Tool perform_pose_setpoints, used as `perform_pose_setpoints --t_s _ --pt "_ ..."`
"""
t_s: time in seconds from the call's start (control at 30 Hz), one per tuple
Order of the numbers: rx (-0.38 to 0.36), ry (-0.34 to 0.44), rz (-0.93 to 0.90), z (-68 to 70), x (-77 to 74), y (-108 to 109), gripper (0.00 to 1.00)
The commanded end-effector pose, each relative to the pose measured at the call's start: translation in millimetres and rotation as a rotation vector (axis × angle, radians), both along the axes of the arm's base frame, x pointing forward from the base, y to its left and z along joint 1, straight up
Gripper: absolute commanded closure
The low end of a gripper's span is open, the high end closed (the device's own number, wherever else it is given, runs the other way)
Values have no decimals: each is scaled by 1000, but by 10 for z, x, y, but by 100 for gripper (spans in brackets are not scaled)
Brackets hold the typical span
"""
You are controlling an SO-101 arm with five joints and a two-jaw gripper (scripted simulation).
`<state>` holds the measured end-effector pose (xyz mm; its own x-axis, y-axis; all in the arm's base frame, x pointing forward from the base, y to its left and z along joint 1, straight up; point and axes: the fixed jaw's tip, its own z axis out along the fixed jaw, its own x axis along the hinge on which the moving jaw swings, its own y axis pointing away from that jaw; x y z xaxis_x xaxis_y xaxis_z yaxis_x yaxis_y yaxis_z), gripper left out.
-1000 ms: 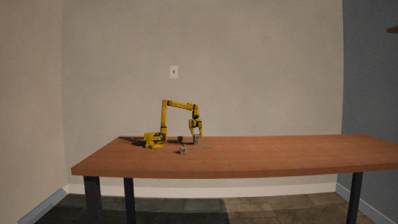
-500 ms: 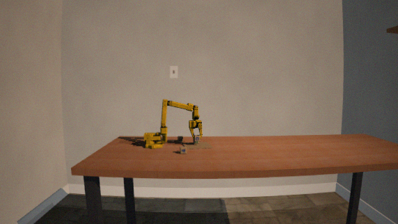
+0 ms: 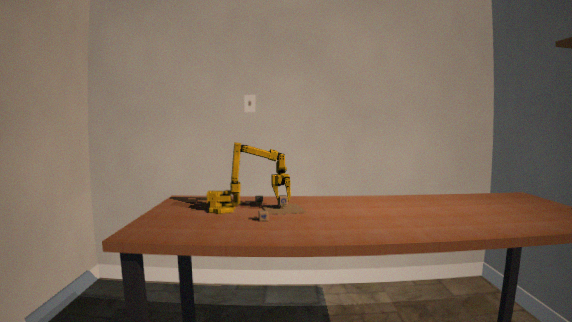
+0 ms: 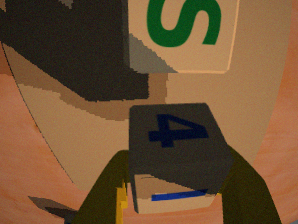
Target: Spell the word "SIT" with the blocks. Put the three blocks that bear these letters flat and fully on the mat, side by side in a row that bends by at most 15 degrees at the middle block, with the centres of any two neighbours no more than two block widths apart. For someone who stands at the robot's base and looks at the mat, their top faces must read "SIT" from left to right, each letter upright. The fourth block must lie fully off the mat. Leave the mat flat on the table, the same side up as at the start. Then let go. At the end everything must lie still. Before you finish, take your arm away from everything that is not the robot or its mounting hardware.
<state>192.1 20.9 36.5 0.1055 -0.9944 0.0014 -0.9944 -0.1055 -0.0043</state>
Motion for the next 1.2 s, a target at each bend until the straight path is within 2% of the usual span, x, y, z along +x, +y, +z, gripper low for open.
perform_pose_setpoints --t_s 0.0,1.17 --pt "9 -66 0 73 78 20 100" --pt "9 -66 0 -46 85 20 100"
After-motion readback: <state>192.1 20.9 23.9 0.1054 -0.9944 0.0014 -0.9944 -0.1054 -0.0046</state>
